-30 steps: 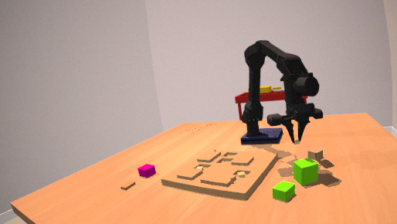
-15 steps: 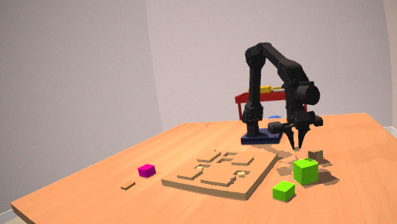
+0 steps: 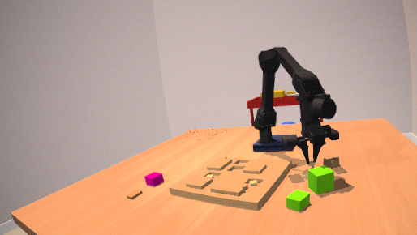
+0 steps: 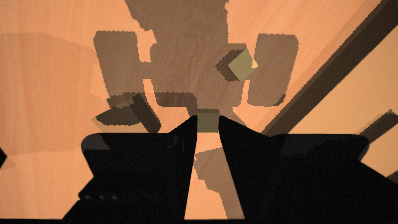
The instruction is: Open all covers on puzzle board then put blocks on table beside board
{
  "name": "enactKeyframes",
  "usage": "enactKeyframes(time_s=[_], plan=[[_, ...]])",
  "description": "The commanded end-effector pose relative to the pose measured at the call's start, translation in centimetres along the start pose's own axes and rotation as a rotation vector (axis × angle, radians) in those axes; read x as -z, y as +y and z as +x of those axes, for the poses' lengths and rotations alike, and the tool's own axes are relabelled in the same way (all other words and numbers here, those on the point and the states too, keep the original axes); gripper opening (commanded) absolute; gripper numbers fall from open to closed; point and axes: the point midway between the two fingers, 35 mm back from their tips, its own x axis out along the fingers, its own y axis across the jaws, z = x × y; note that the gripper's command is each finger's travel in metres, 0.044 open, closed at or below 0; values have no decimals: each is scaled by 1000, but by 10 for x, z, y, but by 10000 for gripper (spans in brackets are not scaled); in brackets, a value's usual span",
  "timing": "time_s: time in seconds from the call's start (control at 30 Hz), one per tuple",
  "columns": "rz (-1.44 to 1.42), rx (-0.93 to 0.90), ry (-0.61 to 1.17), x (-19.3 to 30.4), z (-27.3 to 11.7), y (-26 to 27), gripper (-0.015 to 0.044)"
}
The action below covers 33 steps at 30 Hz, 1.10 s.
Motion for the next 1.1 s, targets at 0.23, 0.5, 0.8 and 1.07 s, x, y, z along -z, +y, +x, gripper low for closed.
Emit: enactKeyframes(time_s=[0.23,0.5,0.8,1.07], plan=[[4,-1,10,5,20,-1,80],[0,1,4,3,18,-1,159],[0,1,4,3,18,-1,395],[1,0,6,2,-2,0,440]])
